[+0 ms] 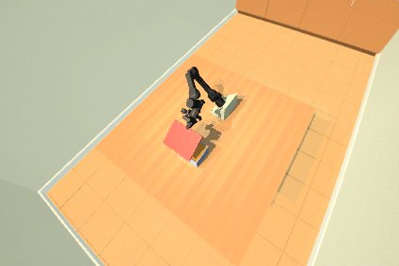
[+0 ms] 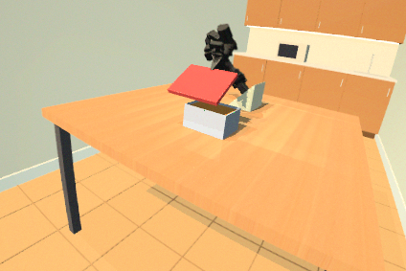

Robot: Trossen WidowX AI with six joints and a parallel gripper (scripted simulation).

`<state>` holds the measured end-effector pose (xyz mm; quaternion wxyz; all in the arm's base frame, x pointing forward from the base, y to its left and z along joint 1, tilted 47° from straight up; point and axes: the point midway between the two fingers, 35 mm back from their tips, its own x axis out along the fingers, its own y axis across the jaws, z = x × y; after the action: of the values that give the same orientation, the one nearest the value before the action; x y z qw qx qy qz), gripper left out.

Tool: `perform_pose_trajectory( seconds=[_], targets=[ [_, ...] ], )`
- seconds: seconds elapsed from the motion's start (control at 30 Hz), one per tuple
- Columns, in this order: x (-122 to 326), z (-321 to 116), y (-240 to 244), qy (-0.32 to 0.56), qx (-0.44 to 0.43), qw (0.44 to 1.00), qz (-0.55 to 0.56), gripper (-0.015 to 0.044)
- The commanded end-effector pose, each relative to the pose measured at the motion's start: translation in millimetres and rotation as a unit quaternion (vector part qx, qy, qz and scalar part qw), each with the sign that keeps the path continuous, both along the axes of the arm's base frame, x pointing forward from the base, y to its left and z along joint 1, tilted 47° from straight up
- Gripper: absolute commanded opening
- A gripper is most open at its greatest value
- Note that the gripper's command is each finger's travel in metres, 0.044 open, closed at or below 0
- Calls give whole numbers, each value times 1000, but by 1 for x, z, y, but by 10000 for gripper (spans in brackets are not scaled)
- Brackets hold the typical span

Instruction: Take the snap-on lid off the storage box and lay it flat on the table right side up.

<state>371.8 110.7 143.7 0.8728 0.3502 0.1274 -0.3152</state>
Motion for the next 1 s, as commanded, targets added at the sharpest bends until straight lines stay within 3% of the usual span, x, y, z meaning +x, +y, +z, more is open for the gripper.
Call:
perform_pose_trajectory(
  seconds=[0.0, 0.97],
  targets=[
    [-1, 7, -3, -1, 3, 1000, 4, 0],
    [-5, 49, -44, -1, 1, 1000, 4, 0]
  ],
)
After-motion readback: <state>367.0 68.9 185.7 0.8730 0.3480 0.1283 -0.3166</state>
